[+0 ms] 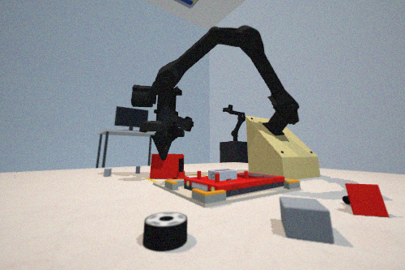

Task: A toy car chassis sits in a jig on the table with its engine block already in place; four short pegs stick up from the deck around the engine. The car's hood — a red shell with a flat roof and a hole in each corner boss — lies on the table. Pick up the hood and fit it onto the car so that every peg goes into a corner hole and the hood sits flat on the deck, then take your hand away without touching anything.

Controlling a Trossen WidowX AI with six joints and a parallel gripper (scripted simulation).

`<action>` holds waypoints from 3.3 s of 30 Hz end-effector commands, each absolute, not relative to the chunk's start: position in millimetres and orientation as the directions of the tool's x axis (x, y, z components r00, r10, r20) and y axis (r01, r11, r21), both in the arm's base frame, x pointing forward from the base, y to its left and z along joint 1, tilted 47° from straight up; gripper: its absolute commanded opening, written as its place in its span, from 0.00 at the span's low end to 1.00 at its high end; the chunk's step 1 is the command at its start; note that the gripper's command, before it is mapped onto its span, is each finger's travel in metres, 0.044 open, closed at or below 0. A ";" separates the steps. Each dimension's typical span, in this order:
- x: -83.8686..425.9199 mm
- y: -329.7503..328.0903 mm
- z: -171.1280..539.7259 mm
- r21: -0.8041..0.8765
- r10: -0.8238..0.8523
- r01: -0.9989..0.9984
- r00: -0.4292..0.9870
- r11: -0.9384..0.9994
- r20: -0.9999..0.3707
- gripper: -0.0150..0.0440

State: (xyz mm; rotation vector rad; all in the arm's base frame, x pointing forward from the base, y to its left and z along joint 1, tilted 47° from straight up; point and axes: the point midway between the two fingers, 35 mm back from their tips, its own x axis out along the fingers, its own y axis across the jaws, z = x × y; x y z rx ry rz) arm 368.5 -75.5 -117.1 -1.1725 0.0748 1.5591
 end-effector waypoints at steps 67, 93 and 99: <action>332.5 -139.6 -93.7 -0.065 0.703 -0.991 0.129 0.117 -0.699 0.74; 314.3 -124.6 -127.1 0.684 0.705 0.394 0.116 0.614 -0.699 1.00; 310.1 -119.4 -131.7 0.551 0.708 0.716 0.115 0.428 -0.697 1.00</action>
